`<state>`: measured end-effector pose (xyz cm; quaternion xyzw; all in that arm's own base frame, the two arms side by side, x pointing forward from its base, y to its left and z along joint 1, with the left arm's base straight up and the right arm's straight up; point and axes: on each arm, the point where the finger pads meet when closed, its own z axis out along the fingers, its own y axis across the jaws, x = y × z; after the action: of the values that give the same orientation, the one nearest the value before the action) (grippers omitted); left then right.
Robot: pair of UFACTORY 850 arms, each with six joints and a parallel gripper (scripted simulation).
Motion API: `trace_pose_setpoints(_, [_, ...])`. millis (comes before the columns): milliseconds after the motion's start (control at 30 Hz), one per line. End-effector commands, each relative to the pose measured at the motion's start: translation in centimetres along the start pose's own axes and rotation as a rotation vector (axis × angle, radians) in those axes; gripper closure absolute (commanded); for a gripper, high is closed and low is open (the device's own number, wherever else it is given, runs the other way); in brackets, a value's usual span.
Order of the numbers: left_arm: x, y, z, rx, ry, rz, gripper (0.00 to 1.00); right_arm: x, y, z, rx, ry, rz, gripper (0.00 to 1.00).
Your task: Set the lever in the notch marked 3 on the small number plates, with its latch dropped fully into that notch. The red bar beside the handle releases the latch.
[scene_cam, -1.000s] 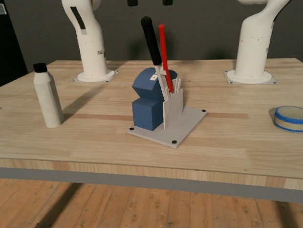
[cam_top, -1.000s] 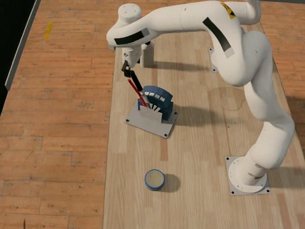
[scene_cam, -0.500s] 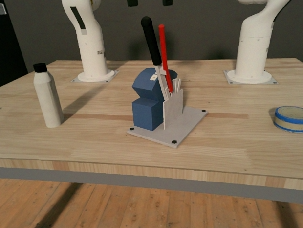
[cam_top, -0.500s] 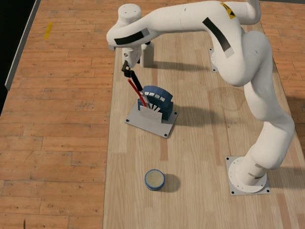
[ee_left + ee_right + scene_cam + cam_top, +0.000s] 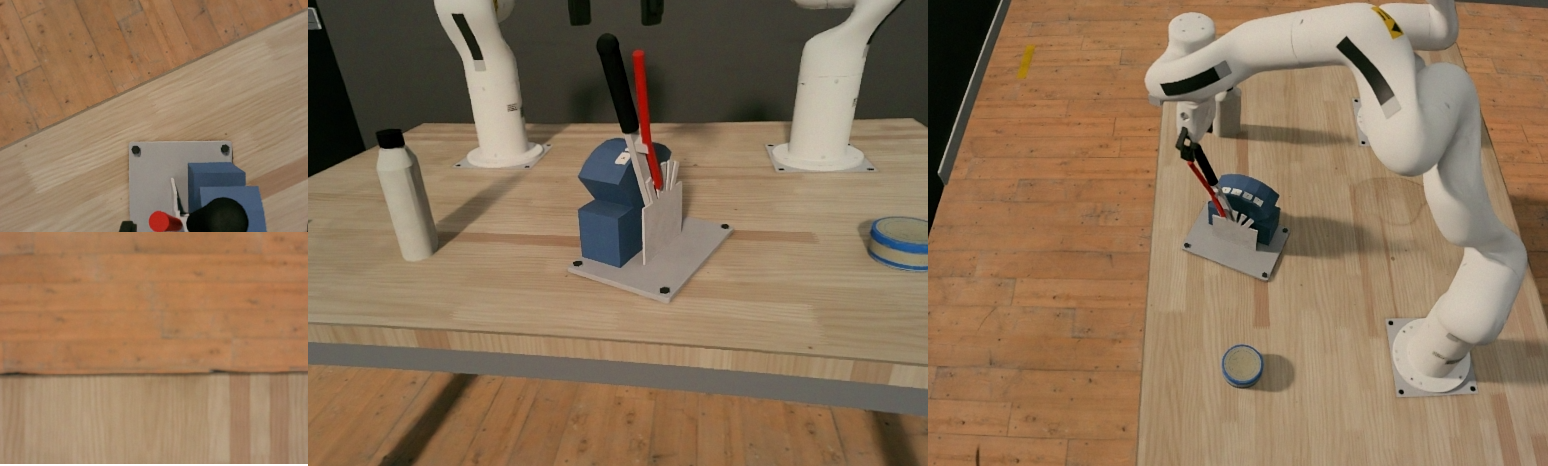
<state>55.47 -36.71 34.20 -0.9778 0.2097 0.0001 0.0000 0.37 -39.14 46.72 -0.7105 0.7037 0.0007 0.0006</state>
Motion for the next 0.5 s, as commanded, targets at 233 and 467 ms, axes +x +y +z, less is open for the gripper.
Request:
trace_pose_setpoints(233, [0.1, 0.0, 1.8, 0.0, 0.002, 0.0, 0.0, 0.0, 0.0, -0.1, 0.0, 0.002, 0.0, 0.0])
trace_pose_setpoints(467, [0.1, 0.0, 3.3, 0.0, 0.002, 0.0, 0.0, 0.0, 0.0, -0.1, 0.0, 0.002, 0.0, 0.0])
